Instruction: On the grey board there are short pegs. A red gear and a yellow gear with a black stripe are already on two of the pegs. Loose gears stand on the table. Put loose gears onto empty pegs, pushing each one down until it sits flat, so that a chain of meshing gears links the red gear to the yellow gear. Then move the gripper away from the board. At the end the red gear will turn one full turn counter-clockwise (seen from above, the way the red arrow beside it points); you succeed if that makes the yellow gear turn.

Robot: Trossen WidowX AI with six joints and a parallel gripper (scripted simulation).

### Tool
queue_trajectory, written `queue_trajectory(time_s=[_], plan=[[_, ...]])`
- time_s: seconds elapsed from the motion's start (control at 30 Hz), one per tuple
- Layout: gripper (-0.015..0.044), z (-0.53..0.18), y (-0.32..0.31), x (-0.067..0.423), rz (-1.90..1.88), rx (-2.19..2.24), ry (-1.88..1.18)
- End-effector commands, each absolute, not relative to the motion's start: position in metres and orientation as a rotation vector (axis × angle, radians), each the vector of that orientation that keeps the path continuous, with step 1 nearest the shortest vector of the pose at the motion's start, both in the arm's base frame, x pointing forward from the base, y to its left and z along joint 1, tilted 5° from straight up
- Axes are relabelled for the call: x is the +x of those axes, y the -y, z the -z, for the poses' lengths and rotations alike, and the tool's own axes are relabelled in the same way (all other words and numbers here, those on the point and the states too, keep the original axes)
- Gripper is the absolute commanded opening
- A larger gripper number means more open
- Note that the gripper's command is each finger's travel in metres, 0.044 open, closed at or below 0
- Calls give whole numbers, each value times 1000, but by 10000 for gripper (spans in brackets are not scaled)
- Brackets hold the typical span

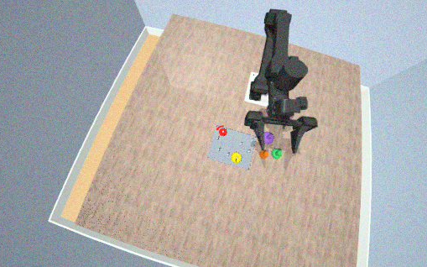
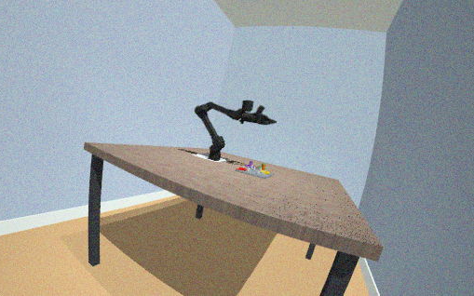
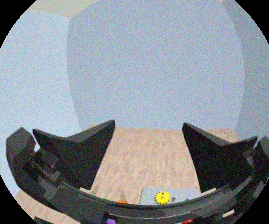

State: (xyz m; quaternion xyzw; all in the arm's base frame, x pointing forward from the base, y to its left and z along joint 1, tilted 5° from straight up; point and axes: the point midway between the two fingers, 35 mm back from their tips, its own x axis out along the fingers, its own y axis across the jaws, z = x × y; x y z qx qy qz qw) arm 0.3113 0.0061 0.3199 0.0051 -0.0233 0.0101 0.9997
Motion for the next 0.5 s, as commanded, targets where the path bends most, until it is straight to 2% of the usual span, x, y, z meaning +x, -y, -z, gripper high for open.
queue_trajectory(time_s=[0.0,0.23,0.47], plan=[[426,-318,-7,313,-23,16,33],[440,-238,-52,353,-74,187,-486],[440,-154,-100,344,18,248,-1053]])
